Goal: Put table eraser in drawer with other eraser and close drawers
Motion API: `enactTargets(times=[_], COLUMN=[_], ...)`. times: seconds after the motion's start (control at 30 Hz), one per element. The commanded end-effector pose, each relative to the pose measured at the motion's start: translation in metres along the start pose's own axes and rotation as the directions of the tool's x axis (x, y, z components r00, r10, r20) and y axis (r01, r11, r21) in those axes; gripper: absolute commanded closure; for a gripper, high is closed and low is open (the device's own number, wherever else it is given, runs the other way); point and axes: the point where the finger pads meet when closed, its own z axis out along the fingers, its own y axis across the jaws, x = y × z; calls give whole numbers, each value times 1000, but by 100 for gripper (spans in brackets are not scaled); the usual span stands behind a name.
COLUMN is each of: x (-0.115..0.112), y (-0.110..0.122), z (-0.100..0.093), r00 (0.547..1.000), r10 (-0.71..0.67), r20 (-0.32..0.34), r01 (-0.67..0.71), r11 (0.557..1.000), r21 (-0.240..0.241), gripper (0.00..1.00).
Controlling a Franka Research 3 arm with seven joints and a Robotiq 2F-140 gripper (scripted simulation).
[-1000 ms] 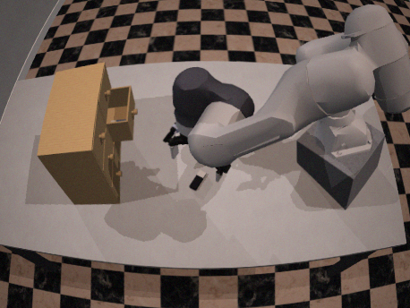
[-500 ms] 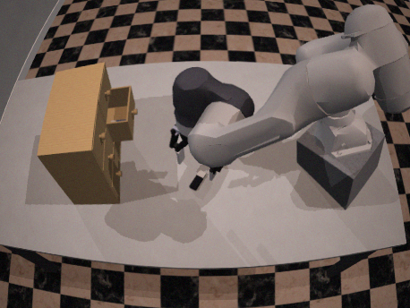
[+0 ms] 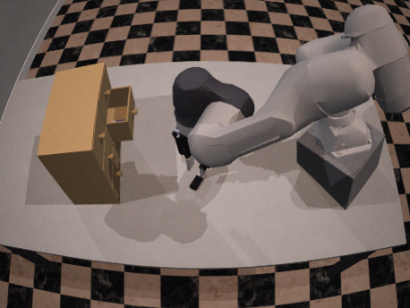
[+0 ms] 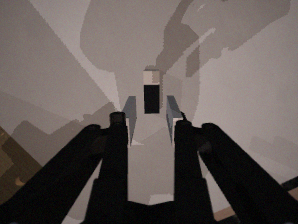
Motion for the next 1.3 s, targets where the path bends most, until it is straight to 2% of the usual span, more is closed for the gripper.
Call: enactTargets(times=[0.0,0.3,1.0,1.27], x=[1,1,1,1], y=[0,0,0,0], z=[1,6,49,53], r00=[1000,1000,1000,1000], r10=[-3,-3,-3,-3], r20=[1,1,1,1], r01=[3,3,3,3], r11=[1000,1000,1000,1000], r21=[-1,-1,-1,-1], gripper=[77,77,77,77])
